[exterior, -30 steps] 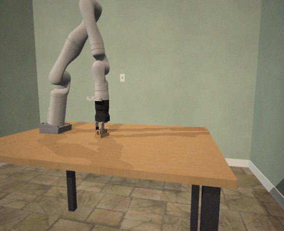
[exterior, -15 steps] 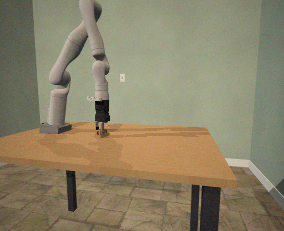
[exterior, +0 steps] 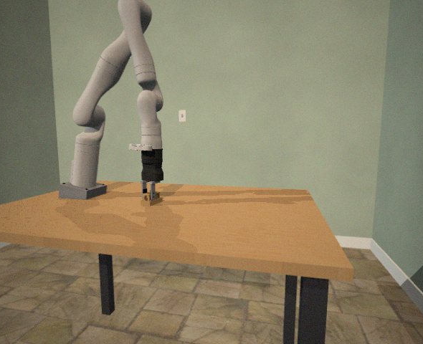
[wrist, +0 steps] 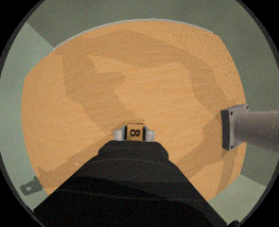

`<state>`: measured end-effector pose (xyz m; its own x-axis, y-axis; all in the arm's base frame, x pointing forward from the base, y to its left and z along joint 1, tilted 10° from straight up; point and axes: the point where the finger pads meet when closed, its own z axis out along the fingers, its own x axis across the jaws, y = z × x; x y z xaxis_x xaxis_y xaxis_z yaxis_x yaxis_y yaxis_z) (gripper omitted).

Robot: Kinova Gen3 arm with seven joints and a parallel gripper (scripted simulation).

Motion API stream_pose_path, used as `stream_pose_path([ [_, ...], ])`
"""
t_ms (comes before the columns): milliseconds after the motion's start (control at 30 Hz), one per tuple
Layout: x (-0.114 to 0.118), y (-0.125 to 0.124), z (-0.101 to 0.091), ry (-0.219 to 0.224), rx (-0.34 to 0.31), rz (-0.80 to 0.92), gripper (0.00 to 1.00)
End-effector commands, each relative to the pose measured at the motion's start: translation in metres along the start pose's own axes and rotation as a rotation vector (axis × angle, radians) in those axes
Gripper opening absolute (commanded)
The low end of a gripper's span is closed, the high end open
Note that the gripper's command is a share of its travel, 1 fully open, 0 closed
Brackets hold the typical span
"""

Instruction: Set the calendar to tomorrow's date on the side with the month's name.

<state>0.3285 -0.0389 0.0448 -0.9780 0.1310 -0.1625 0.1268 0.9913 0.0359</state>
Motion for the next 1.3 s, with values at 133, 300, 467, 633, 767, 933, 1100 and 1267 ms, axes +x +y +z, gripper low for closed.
stream_pose_path([
  [133,-0.0004,0.0,-0.0003,-0.001,0.0,0.0,0.57],
  [300,-0.0004,0.0,-0.0003,-0.001,0.0,0.0,0.57],
  [467,-0.0004,0.0,-0.0003,-0.001,0.0,0.0,0.63],
  [633,-0.0004,0.0,-0.0003,-0.001,0.0,0.0,0.75],
  [767,-0.0004,0.0,-0.0003,-0.001,0.0,0.0,0.81],
  [933,-0.0004,0.0,-0.0003,-0.001,0.0,0.0,0.87],
  [1100,-0.0004,0.0,-0.0003,-0.001,0.0,0.0,0.87],
  [1267,-0.0004,0.0,-0.0007,-0.001,0.0,0.0,0.87],
])
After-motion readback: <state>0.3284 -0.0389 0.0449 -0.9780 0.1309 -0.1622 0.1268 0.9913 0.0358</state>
